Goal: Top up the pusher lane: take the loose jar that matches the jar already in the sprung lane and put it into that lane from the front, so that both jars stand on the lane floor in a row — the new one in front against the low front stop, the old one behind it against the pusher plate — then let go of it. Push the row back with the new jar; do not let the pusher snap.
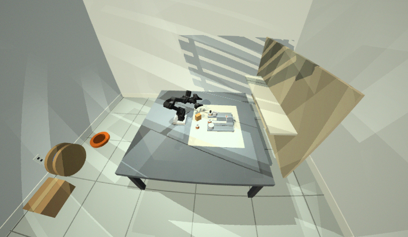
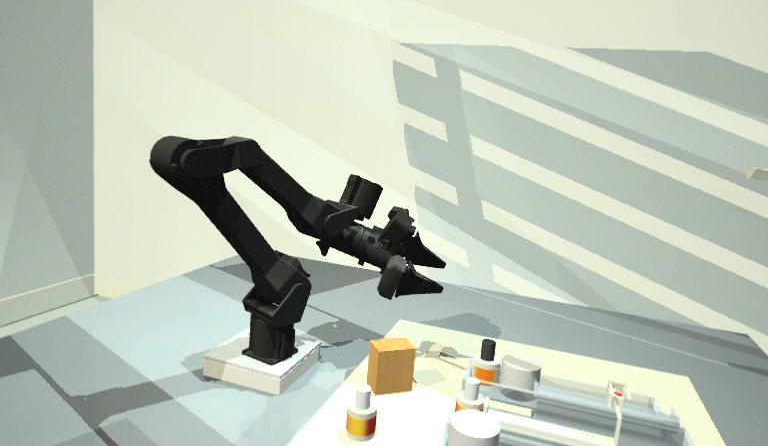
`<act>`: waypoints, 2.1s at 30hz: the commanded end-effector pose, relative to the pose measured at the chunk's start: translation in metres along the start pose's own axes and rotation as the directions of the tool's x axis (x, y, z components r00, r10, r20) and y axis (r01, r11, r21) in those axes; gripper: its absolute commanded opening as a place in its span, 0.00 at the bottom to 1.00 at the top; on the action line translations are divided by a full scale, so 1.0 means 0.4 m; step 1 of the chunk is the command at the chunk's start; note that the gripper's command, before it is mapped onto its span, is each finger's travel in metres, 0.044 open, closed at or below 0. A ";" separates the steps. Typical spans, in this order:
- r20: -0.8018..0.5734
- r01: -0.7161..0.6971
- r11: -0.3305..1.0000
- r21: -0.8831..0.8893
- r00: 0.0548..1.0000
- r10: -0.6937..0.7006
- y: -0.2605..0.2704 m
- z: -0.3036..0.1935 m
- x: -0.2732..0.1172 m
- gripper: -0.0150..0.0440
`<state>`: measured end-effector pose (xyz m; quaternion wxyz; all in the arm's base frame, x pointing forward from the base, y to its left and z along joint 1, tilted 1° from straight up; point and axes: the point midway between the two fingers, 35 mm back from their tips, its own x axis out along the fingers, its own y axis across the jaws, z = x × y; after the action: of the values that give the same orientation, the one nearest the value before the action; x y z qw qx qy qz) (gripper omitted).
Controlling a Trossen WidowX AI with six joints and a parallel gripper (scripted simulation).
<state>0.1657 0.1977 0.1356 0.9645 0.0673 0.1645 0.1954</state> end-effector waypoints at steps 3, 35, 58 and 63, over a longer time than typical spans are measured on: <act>-0.197 0.188 0.947 -0.260 0.950 -0.242 -0.140 0.012 0.083 1.00; -0.925 0.238 0.961 -0.139 0.315 -0.212 -0.632 0.031 -0.157 1.00; -0.925 0.238 0.961 -0.139 0.315 -0.212 -0.655 -0.089 -0.112 1.00; -0.925 0.238 0.961 -0.139 0.315 -0.212 -0.656 -0.094 -0.109 1.00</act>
<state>0.2087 -0.0586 0.0684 0.7174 -0.0709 0.6907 0.0570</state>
